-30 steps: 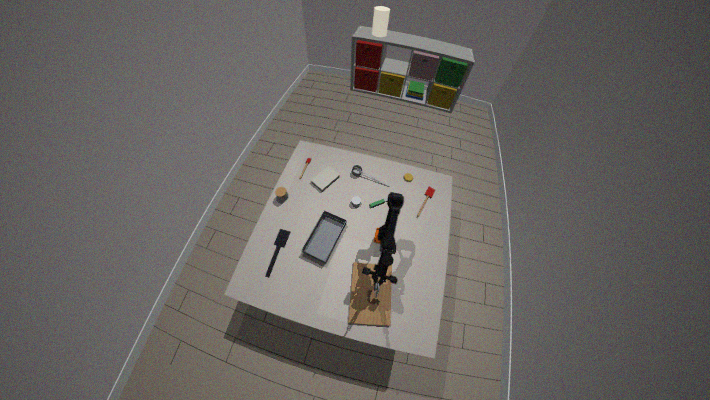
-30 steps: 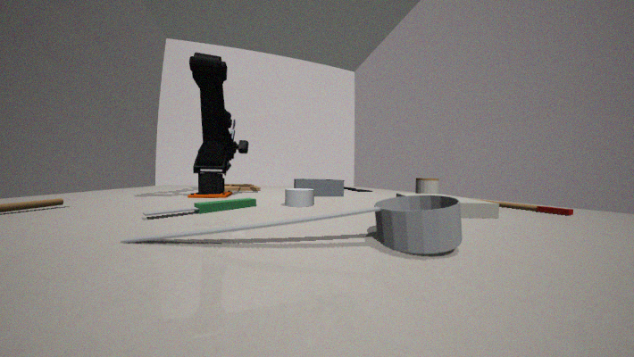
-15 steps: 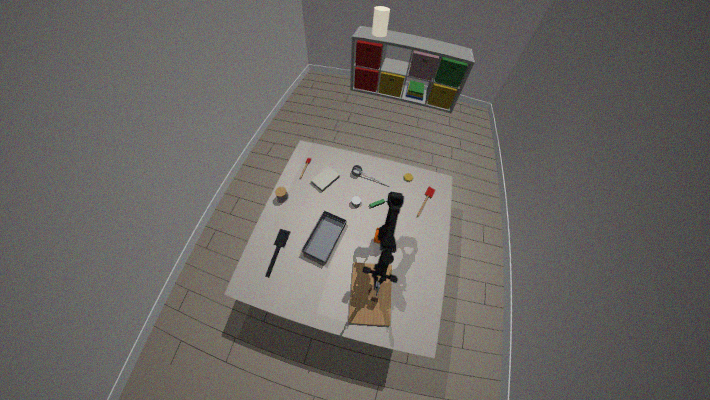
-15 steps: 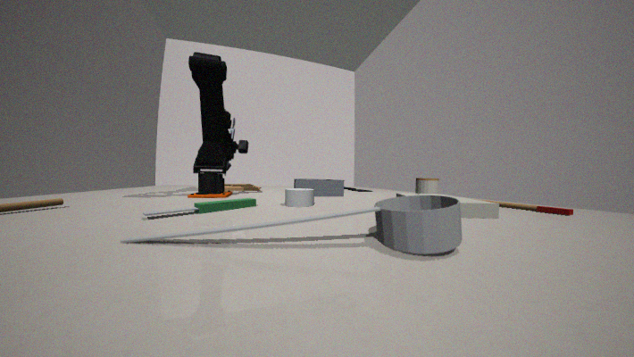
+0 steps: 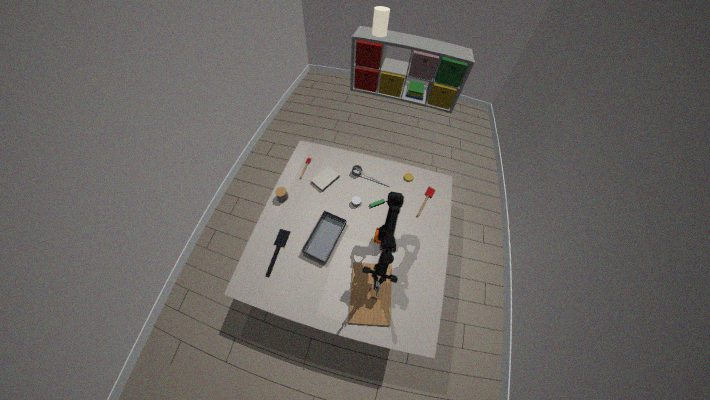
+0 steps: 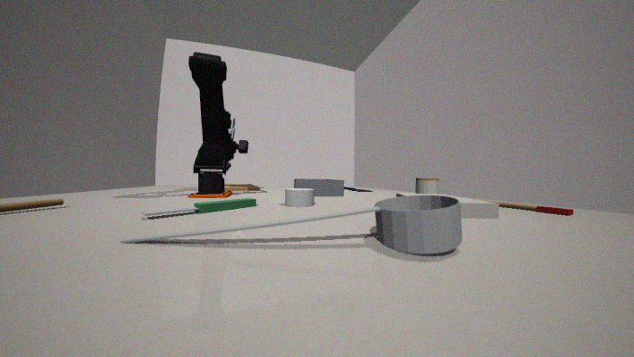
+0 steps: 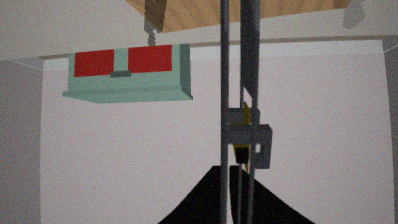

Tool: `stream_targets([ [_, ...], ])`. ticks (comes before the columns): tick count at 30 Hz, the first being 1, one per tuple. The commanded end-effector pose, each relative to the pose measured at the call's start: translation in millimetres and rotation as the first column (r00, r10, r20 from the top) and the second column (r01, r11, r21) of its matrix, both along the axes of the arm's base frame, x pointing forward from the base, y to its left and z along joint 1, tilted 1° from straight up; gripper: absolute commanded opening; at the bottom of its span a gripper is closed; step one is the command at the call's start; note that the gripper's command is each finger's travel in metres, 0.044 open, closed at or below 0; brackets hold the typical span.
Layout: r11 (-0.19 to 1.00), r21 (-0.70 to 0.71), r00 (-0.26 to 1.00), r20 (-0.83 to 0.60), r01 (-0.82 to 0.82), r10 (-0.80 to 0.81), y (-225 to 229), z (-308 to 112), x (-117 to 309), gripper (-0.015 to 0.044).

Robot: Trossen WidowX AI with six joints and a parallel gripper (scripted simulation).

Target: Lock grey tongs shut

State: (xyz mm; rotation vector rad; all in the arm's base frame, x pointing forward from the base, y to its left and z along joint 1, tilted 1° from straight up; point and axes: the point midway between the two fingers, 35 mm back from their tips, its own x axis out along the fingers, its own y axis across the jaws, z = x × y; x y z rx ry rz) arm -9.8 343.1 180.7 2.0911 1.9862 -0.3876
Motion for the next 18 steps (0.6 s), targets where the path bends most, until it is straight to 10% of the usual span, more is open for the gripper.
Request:
stream_targets([
  [1,1.0,0.006,1.0,0.007,0.004,-0.004,0.2,1.2,0.9,-0.015],
  [18,0.993,-0.114,1.0,0.009,-0.001,0.002,15.5,0.8,0.0,-0.015],
])
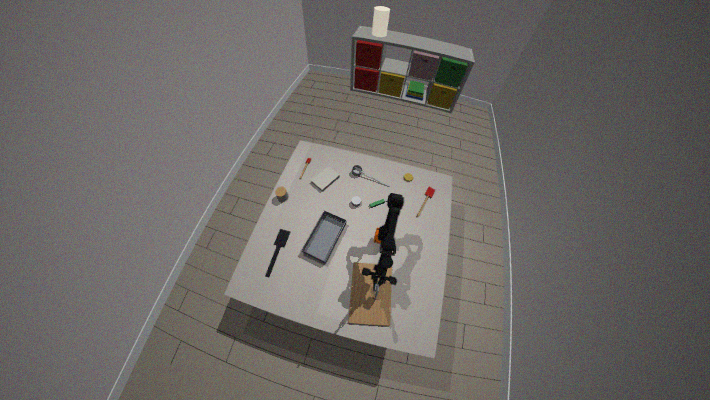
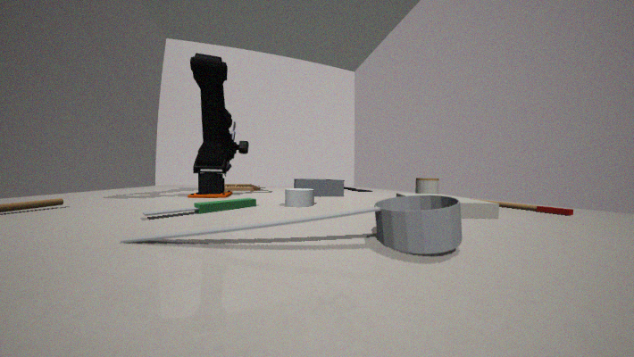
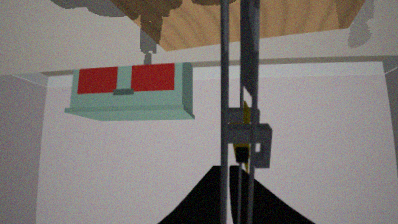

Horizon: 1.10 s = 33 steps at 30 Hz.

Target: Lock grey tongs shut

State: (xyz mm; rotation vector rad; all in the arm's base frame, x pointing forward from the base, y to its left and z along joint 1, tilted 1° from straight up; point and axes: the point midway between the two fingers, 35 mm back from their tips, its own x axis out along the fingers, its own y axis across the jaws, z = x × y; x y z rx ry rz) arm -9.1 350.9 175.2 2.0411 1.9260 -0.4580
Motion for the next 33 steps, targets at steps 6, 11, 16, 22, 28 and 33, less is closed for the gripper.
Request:
stream_targets([
  [6,0.993,-0.114,1.0,0.002,-0.008,0.008,16.9,5.8,-1.1,-0.015],
  [11,0.983,-0.185,1.0,0.001,-0.01,0.011,23.4,5.3,-1.3,-0.015],
  [16,0.967,-0.255,1.0,-0.001,-0.012,0.012,28.9,4.8,-1.3,-0.015],
  [22,0.941,-0.337,1.0,-0.005,-0.014,0.013,34.1,4.2,-1.3,-0.015],
  [28,0.909,-0.417,1.0,-0.01,-0.016,0.013,38.0,3.7,-1.2,-0.015],
  [33,0.876,-0.482,1.0,-0.014,-0.018,0.013,40.1,3.5,-0.9,-0.015],
])
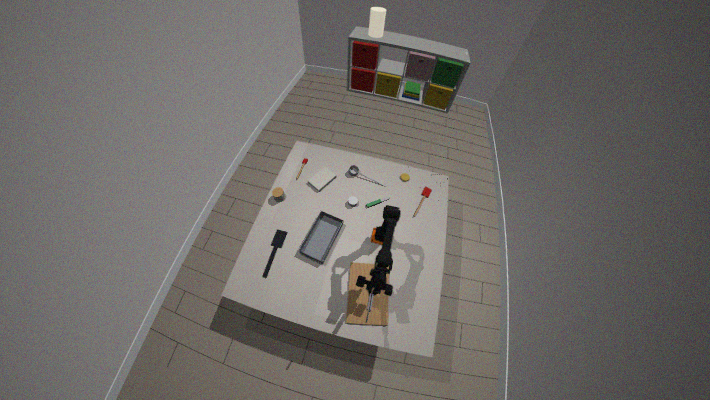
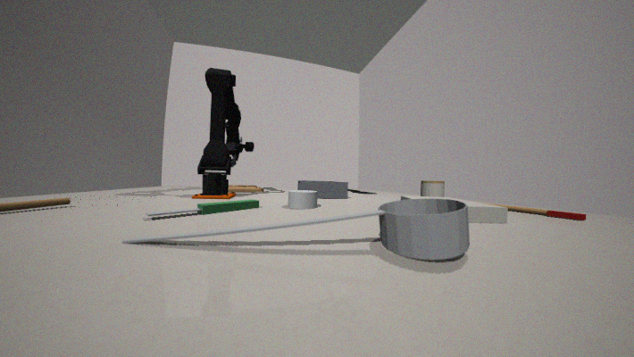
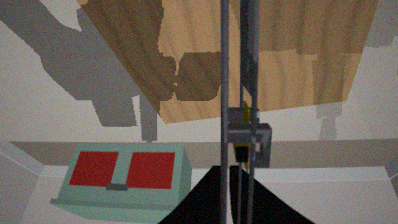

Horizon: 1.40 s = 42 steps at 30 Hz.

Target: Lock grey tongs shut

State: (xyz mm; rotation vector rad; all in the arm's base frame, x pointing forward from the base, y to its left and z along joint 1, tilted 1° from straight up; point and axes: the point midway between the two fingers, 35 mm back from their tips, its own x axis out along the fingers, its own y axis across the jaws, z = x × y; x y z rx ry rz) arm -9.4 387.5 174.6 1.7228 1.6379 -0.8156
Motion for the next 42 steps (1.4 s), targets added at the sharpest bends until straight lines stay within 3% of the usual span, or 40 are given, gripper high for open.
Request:
stream_targets([
  [1,0.999,-0.052,1.0,-0.011,0.0,0.0,3.8,4.1,-0.6,-0.015],
  [20,0.947,-0.321,1.0,-0.027,0.001,-0.01,2.9,5.5,0.7,-0.015],
  [42,0.805,-0.593,0.998,-0.047,0.001,-0.036,-11.9,12.4,2.3,-0.015],
])
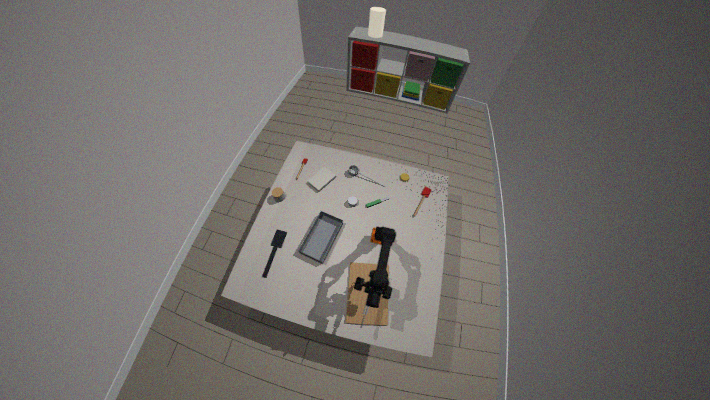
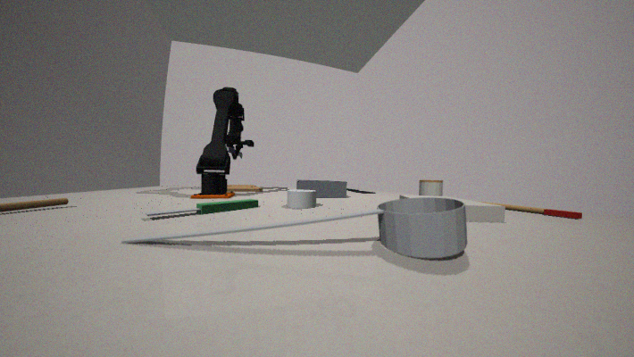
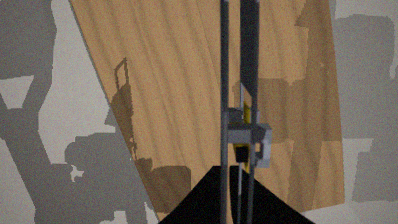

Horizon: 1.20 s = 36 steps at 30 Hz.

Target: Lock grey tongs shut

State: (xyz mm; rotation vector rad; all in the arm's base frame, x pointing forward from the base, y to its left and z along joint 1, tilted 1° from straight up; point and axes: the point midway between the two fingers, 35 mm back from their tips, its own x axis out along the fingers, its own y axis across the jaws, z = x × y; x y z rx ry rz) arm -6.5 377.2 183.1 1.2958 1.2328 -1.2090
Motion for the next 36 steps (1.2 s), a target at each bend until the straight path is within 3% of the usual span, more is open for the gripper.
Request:
stream_targets([
  [1,0.999,-0.046,1.0,-0.011,0.009,-0.01,-2.2,4.2,-0.5,-0.015],
  [36,0.999,-0.053,1.0,-0.012,0.01,-0.01,3.4,-31.7,-0.8,-0.015],
])
